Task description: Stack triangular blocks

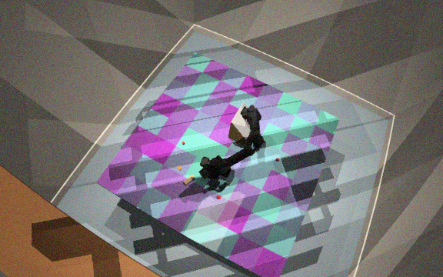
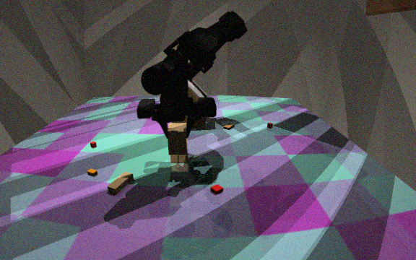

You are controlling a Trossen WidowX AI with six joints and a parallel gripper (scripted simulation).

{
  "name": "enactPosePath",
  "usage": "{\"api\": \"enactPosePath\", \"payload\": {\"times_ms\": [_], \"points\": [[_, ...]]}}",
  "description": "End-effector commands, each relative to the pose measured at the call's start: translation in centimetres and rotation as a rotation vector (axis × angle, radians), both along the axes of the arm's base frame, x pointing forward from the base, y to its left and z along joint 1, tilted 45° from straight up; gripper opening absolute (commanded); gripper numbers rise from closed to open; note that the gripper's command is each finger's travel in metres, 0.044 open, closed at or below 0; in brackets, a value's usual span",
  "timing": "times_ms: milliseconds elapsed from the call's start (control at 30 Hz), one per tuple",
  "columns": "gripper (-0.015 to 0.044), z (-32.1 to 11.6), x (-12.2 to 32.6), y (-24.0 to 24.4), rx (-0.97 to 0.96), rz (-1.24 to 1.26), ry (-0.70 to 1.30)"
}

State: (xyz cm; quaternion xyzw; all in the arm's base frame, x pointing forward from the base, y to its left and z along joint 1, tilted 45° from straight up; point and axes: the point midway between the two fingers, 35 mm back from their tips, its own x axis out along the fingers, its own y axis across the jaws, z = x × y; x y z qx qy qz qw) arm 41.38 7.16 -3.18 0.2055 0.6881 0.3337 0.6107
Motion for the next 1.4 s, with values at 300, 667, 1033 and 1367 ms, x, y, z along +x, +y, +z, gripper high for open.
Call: {"api": "enactPosePath", "payload": {"times_ms": [300,667,1033,1367], "points": [[0.0,-0.53,-0.64,0.84,-0.007,0.002,-0.014],[0.0,-0.55,-0.64,0.84,-0.007,0.001,-0.014],[0.0,-0.61,-0.66,0.87,-0.01,0.0,-0.013],[0.0,-1.04,-0.89,1.25,-0.01,0.0,-0.013]]}}
